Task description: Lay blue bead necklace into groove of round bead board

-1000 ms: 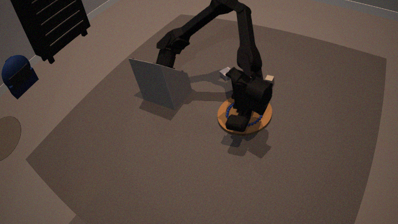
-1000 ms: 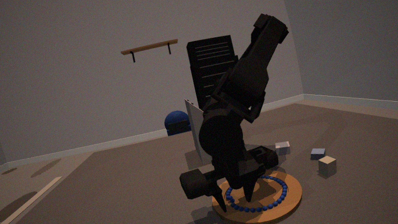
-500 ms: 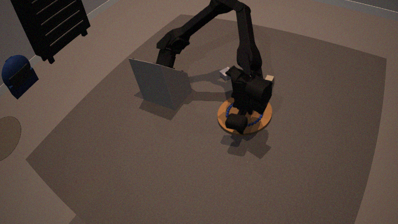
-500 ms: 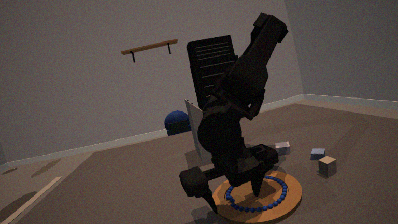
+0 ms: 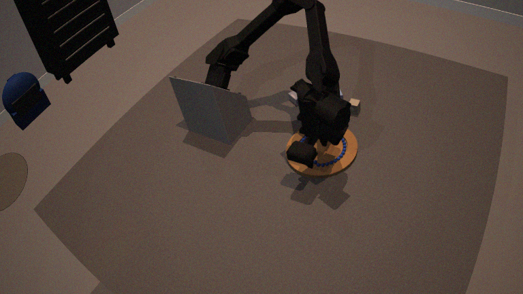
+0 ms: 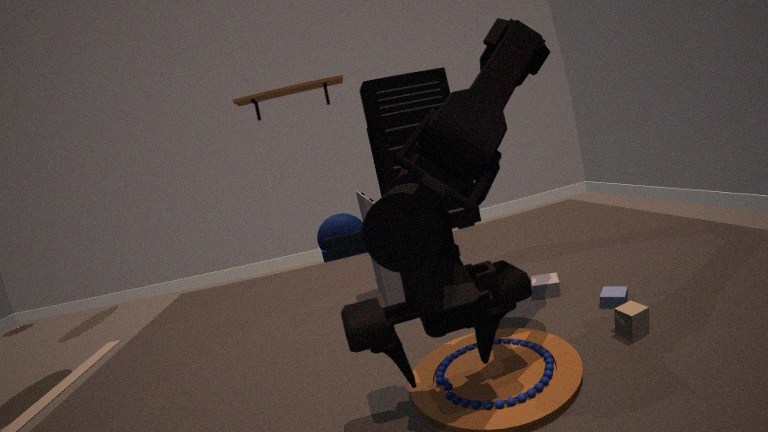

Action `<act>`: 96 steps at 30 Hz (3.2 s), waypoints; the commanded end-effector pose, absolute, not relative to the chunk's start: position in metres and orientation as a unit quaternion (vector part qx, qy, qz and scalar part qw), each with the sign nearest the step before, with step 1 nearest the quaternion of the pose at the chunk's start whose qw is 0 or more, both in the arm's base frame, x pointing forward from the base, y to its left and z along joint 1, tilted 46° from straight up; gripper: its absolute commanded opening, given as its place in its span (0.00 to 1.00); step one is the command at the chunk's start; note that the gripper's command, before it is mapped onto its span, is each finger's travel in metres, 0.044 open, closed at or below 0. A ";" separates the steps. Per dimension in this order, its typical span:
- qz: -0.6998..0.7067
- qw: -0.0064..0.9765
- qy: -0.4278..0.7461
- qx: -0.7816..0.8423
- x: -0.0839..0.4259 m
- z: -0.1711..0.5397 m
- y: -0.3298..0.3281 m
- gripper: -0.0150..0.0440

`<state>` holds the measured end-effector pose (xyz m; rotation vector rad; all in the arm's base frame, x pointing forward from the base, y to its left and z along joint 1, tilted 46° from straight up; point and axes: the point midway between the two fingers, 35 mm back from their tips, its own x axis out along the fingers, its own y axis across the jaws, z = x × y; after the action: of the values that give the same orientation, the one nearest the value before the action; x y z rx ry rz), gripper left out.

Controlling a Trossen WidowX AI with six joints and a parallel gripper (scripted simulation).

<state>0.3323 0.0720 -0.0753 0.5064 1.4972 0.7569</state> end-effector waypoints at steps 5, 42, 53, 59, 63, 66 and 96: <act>0.303 0.634 0.667 0.248 0.325 -0.068 0.059 0.47; 0.304 0.634 0.667 0.246 0.323 -0.093 0.085 0.25; 0.304 0.634 0.667 0.246 0.323 -0.093 0.085 0.25; 0.304 0.634 0.667 0.246 0.323 -0.093 0.085 0.25; 0.304 0.634 0.667 0.246 0.323 -0.093 0.085 0.25; 0.304 0.634 0.667 0.246 0.323 -0.093 0.085 0.25; 0.304 0.634 0.666 0.248 0.322 -0.097 0.080 0.39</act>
<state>0.3220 0.0813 -0.0974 0.5648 1.5253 0.6965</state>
